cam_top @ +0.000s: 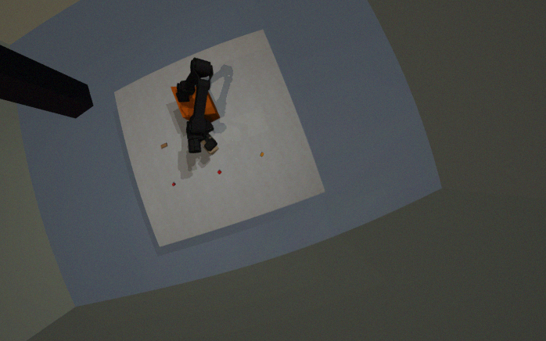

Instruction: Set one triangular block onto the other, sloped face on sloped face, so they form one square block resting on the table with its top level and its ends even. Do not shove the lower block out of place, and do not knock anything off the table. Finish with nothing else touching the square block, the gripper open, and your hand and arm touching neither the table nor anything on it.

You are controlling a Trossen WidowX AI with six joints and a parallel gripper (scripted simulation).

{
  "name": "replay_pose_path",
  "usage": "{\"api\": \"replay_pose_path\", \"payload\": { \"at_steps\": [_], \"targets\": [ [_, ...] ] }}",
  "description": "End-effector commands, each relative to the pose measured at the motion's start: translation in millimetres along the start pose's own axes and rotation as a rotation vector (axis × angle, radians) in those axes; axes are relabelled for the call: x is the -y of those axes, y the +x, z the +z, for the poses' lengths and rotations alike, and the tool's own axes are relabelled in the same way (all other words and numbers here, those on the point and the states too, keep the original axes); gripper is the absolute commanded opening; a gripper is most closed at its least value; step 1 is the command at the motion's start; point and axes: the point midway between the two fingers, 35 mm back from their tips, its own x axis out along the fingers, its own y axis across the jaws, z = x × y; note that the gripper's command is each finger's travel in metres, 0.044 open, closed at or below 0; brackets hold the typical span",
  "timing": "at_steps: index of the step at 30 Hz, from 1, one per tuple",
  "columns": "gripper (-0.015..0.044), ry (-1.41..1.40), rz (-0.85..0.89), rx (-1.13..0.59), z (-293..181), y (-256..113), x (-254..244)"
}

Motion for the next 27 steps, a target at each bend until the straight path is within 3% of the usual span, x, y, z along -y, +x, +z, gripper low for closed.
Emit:
{"api": "replay_pose_path", "payload": {
  "at_steps": [1,27],
  "targets": [
    [0.0000,0.003,-0.005,0.008,12,-1,0],
    [0.0000,0.003,-0.006,0.009,-23,87,1]
  ]
}}
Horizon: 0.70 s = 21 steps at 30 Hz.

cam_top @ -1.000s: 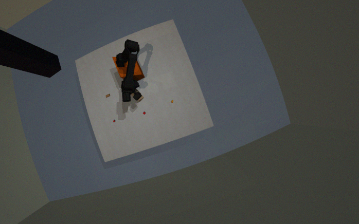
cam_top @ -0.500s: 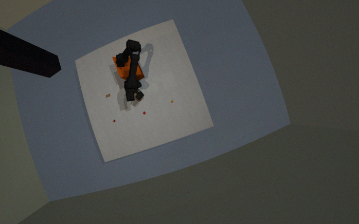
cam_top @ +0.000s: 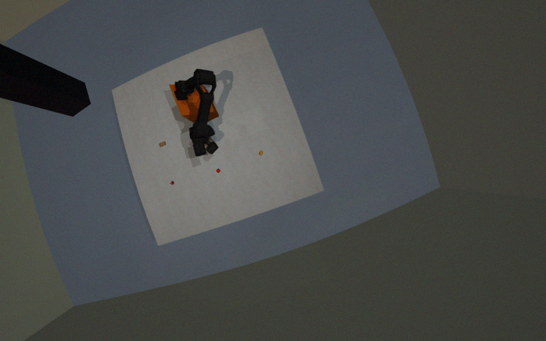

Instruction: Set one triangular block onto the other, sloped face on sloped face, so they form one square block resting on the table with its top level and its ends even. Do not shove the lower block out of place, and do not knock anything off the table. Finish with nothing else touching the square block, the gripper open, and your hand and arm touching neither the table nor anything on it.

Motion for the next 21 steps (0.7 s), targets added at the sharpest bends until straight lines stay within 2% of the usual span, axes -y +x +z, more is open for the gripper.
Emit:
{"api": "replay_pose_path", "payload": {
  "at_steps": [1,5,21],
  "targets": [
    [0.0000,0.008,0.001,0.007,-4,14,-1],
    [0.0000,0.008,0.001,0.007,-7,24,-1],
    [0.0000,0.005,-0.002,0.016,-5,24,0]
  ]
}}
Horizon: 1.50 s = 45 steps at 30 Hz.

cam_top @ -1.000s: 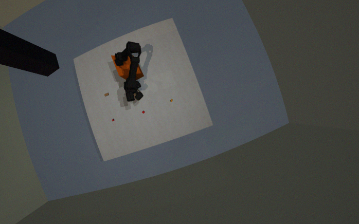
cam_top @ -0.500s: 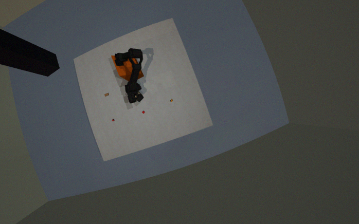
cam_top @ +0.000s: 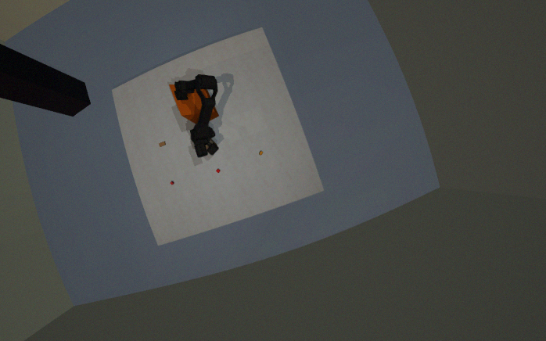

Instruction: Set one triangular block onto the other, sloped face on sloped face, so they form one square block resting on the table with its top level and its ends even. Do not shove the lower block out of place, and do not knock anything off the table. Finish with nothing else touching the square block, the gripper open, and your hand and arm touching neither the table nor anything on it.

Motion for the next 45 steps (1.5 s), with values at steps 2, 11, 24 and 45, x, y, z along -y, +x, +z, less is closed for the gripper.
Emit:
{"api": "replay_pose_path", "payload": {
  "at_steps": [2,11,24,45],
  "targets": [
    [0.0000,0.003,-0.005,0.005,0,0,1],
    [0.0000,0.006,-0.006,0.007,0,2,1],
    [0.0000,0.006,-0.006,0.007,-3,9,2],
    [0.0000,0.006,-0.006,0.007,-8,22,1]
  ]
}}
